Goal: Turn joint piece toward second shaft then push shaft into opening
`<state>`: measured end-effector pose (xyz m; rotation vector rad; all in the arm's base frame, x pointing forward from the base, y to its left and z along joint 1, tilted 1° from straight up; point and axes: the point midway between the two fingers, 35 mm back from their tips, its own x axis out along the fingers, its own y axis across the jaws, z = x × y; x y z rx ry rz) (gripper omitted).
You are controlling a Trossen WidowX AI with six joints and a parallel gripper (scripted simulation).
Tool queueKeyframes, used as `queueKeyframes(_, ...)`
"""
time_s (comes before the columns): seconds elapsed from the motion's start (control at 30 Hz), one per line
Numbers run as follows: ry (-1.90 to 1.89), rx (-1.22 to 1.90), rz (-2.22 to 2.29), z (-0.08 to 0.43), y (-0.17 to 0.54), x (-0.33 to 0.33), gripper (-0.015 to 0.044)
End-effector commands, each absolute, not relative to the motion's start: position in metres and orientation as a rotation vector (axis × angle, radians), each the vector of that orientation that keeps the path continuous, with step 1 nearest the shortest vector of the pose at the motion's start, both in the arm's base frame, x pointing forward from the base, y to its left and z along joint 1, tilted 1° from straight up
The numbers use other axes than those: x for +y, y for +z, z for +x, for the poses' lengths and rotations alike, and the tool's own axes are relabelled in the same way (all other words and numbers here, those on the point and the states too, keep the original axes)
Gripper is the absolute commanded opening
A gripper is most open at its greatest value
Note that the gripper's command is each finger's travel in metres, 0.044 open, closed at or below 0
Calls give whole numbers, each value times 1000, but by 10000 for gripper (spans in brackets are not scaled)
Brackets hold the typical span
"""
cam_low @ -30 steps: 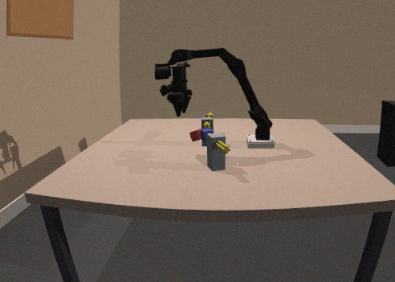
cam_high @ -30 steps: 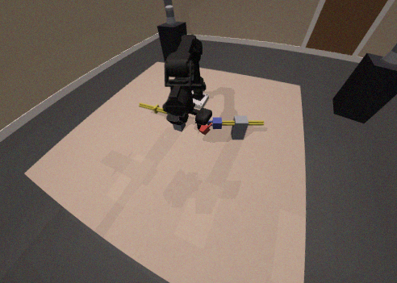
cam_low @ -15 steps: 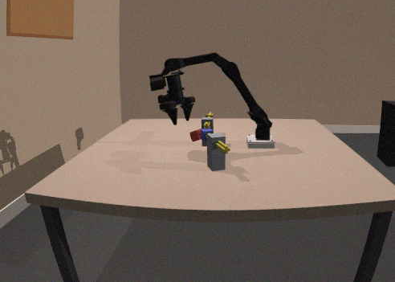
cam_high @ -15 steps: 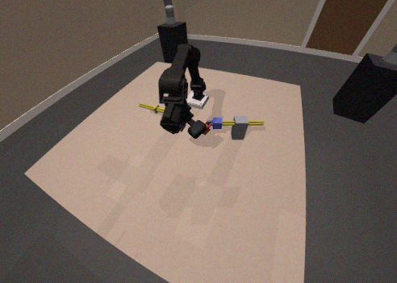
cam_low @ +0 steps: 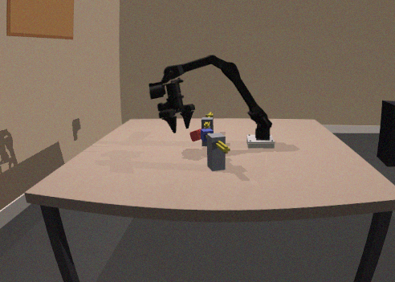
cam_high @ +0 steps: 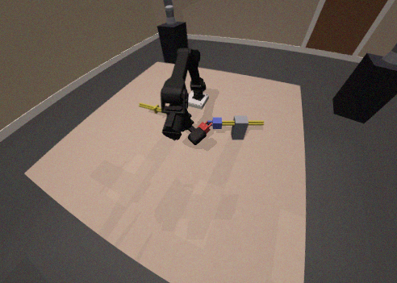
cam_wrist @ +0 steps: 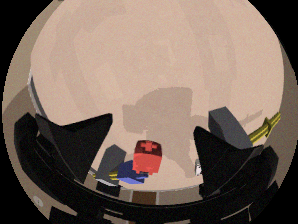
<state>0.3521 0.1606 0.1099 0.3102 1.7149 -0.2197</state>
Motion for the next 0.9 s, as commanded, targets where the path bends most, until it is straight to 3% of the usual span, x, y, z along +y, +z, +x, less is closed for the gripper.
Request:
queueKeyframes(0.0,-222,1716,317,352,91,161,440)
queueKeyframes(0.87,-221,1721,318,286,84,185,440)
